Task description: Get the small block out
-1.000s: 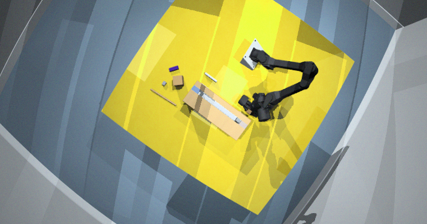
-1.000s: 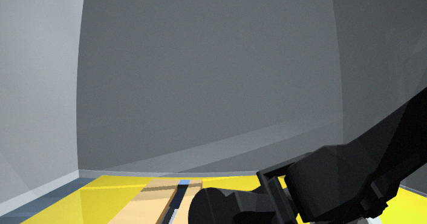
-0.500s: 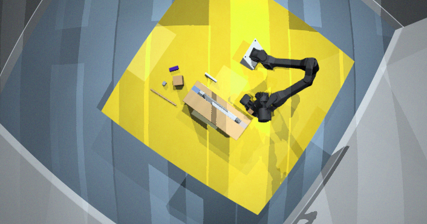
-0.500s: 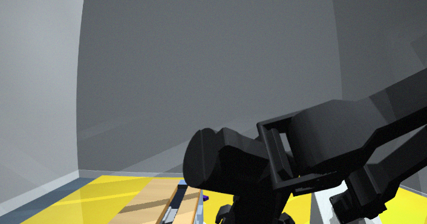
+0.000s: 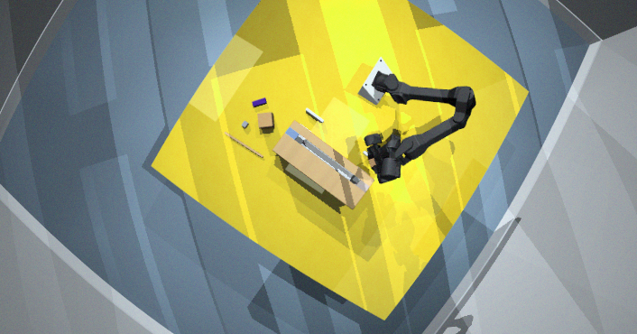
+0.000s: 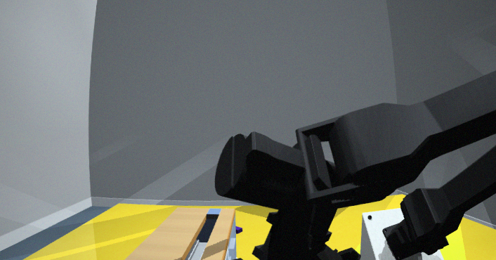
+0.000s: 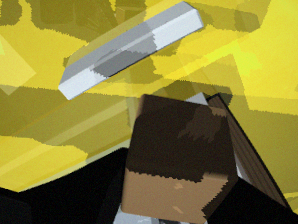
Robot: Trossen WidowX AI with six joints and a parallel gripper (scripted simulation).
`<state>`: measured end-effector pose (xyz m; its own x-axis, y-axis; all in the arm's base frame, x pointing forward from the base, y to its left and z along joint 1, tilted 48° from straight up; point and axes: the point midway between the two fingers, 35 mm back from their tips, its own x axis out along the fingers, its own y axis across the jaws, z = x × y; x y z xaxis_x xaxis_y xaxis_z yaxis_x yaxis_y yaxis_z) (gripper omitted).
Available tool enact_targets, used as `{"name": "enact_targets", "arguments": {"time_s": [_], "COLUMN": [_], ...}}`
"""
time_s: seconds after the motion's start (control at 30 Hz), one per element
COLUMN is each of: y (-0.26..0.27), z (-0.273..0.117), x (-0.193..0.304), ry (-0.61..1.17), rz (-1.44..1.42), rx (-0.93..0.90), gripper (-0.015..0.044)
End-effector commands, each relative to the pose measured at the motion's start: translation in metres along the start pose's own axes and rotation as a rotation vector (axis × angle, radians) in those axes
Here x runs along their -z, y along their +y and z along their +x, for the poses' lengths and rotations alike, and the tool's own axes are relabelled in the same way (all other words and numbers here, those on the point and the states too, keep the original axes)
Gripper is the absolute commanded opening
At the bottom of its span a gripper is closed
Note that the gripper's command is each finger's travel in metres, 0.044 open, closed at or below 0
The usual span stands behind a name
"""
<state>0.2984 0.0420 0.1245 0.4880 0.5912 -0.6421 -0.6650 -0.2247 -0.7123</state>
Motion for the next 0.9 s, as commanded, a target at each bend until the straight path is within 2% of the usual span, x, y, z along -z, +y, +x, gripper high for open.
{"name": "enact_targets", "arguments": {"time_s": [0.0, 0.87], "y": [0.003, 0.021], "z": [-0.003, -0.024], "x": [0.001, 0.006], "ry": [-0.009, -0.042], "rz": [0.164, 1.275], "rx": [-0.003, -0.046], "gripper": [0.0, 0.0]}}
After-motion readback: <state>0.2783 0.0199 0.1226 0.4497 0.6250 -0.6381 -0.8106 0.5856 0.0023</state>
